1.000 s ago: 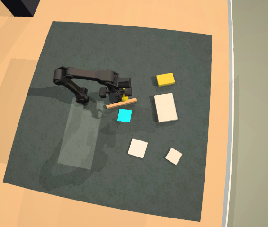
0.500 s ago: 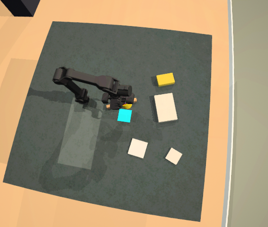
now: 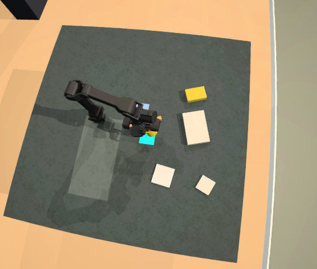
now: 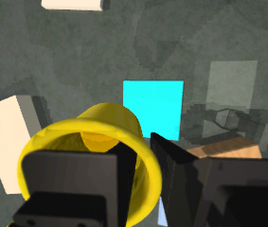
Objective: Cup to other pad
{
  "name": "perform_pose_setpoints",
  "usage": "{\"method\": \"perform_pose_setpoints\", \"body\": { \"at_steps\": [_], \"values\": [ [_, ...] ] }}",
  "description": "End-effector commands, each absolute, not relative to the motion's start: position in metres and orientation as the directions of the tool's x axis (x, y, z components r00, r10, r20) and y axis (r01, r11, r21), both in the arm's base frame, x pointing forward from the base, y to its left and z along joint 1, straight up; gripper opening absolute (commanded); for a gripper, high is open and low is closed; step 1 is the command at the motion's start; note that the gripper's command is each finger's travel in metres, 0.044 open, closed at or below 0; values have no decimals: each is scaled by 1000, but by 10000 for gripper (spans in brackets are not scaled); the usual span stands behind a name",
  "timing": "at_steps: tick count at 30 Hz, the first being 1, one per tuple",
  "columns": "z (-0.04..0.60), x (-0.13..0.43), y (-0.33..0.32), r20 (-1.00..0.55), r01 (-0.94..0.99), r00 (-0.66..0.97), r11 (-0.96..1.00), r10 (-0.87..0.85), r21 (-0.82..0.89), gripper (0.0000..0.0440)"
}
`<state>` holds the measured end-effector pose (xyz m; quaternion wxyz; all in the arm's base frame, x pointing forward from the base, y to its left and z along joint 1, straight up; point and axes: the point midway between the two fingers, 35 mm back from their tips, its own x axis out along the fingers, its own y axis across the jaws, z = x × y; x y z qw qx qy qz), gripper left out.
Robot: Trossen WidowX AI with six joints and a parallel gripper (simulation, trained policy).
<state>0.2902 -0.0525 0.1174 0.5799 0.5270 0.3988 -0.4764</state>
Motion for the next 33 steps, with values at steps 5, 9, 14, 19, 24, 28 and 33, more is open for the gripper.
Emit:
{"method": "perform_pose_setpoints", "body": {
  "at_steps": [5,9,14,19,24,28,33],
  "values": [
    [91,285,-60,-970,978,201,-30,-138,207,10],
    [81,280,-61,-973,980,187,-40,-138,194,27],
    [71,272,-63,-977,984,161,-57,-139,171,48],
    [64,267,-65,-979,985,148,-73,-140,159,89],
    [68,271,-67,-973,976,189,-84,-134,201,167],
    [74,271,-67,-969,970,216,-88,-122,227,177],
    [81,269,-66,-964,963,243,-90,-109,253,191]
  ]
}}
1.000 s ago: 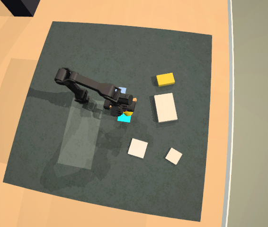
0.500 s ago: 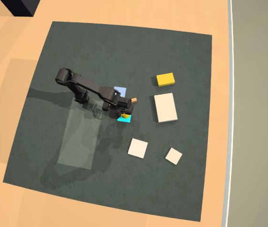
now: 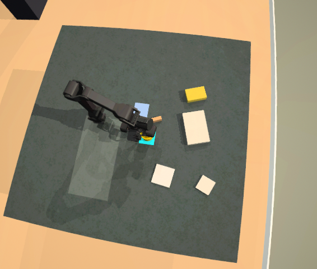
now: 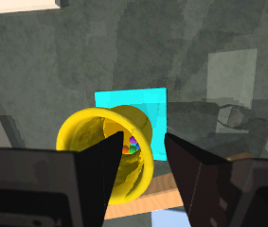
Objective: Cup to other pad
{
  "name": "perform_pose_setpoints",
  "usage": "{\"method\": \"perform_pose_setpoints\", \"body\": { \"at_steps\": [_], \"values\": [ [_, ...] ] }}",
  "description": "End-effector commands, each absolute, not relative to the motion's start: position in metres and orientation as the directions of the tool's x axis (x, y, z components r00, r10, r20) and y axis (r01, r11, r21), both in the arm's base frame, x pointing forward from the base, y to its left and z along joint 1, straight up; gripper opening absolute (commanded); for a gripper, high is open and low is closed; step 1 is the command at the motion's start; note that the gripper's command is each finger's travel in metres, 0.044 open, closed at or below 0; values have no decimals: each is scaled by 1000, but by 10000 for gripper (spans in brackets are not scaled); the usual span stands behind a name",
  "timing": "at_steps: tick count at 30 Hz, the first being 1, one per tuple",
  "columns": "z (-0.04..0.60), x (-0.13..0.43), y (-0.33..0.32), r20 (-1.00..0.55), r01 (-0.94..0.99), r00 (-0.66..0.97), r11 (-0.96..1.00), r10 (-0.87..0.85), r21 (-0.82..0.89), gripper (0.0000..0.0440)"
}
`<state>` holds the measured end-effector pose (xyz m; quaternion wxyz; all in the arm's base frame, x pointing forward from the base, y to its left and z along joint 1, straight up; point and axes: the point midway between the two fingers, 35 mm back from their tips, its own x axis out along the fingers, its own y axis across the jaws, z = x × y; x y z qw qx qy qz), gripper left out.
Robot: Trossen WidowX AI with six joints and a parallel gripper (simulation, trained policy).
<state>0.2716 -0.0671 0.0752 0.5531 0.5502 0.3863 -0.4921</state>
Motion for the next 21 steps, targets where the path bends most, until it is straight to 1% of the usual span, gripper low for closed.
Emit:
{"method": "perform_pose_setpoints", "body": {
  "at_steps": [1,14,19,21],
  "values": [
    [83,268,-66,-963,962,248,-91,-107,258,194],
    [113,260,-68,-944,938,318,-115,-94,327,256],
    [130,257,-71,-931,924,350,-126,-101,361,271],
    [138,256,-73,-925,917,366,-129,-106,377,290]
  ]
}}
